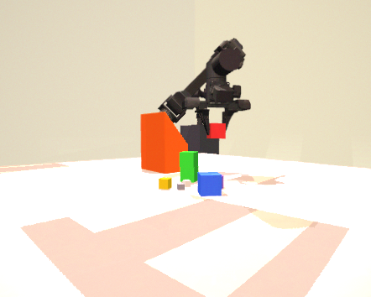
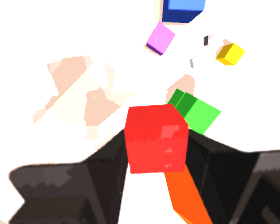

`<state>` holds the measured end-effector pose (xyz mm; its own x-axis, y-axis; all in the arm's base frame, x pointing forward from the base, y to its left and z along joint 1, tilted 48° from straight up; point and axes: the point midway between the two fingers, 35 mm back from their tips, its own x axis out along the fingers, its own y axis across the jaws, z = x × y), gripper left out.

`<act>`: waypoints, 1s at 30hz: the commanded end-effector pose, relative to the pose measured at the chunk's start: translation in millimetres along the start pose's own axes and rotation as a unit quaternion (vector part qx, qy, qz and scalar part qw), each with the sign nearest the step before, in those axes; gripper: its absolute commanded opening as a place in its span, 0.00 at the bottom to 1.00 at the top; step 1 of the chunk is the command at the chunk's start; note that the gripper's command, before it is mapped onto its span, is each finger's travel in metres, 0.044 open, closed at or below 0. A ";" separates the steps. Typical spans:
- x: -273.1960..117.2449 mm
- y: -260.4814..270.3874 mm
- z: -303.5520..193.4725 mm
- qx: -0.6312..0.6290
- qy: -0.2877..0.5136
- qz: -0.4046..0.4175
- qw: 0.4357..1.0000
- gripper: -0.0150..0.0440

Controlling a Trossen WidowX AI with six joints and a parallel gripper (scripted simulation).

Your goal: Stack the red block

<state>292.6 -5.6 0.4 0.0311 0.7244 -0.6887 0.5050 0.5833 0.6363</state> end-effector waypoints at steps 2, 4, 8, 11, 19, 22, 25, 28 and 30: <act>2.4 -32.2 -4.4 -0.002 0.004 -0.003 1.000 0.25; 2.9 -45.7 -7.1 -0.002 0.005 -0.003 1.000 0.25; 4.4 -69.5 -12.2 -0.003 0.007 0.000 1.000 0.25; 5.0 -76.2 -13.5 -0.003 0.008 0.001 1.000 0.25; 16.4 -75.8 -13.4 -0.003 0.008 0.001 1.000 0.25; 30.3 -75.6 -13.7 -0.003 0.008 0.001 1.000 0.25; 38.6 -75.5 -14.4 -0.003 0.009 0.002 1.000 0.25; 38.3 -75.5 -14.4 -0.003 0.009 0.002 1.000 0.25; 38.3 -75.5 -14.4 -0.003 0.009 0.002 1.000 0.25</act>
